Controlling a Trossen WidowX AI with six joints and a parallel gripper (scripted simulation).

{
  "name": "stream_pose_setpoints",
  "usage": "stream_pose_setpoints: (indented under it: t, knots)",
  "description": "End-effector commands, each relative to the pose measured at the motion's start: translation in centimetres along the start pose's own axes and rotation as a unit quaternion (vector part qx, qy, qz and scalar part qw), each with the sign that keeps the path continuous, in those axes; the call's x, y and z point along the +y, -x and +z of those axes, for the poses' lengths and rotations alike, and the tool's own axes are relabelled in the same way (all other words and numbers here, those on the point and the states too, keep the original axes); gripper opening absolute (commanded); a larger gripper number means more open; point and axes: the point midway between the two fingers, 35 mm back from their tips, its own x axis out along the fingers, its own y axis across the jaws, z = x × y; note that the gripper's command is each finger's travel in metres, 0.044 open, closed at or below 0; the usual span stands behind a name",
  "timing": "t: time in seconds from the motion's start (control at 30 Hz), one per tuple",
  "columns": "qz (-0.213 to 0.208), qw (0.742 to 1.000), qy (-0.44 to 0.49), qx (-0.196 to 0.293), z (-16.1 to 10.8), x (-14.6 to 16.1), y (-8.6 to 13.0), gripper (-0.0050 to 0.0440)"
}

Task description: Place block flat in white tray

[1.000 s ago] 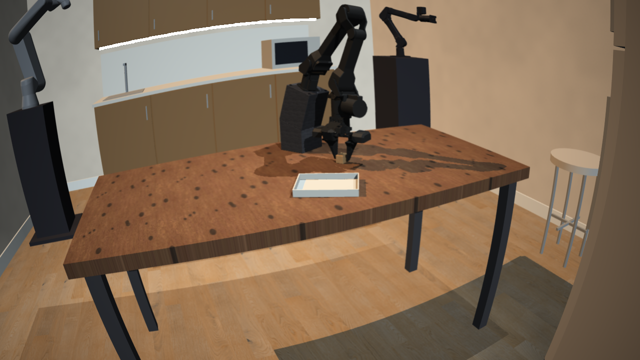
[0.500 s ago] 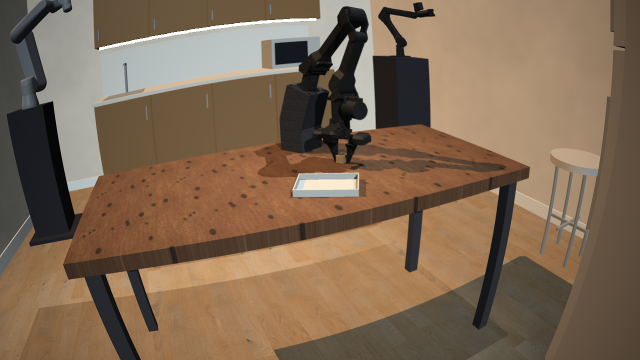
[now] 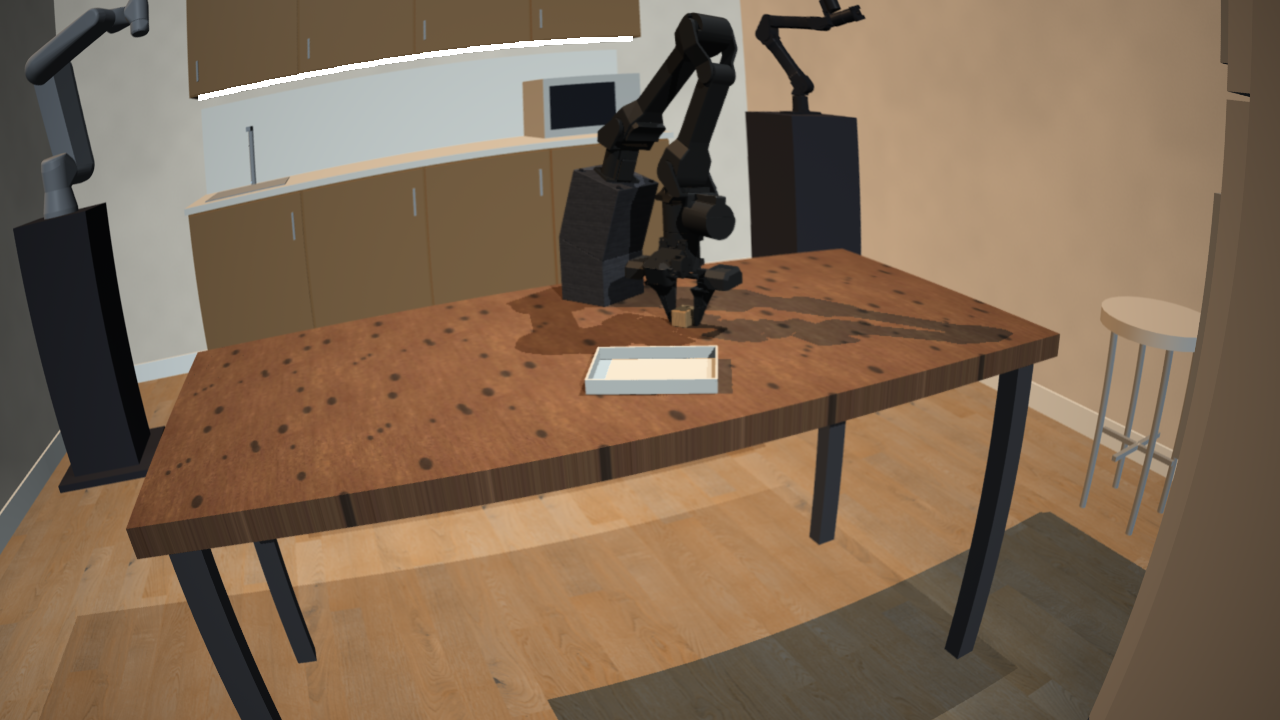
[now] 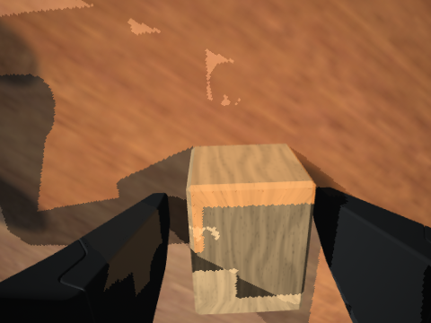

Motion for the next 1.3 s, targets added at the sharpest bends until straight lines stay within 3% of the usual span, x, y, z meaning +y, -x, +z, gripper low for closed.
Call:
stream_pose_setpoints:
  t: [0.0,0.33,0.37,1.27]
  knots:
    - [0.005,1.000,-0.001,-0.005,0.21,0.29,0.18,0.0215]
    - [0.005,1.000,-0.001,-0.005,0.21,0.29,0.18,0.0215]
    - [0.005,1.000,-0.001,-0.005,0.21,0.29,0.18,0.0000]
    - [0.005,1.000,-0.001,-0.005,0.21,0.29,0.18,0.0000]
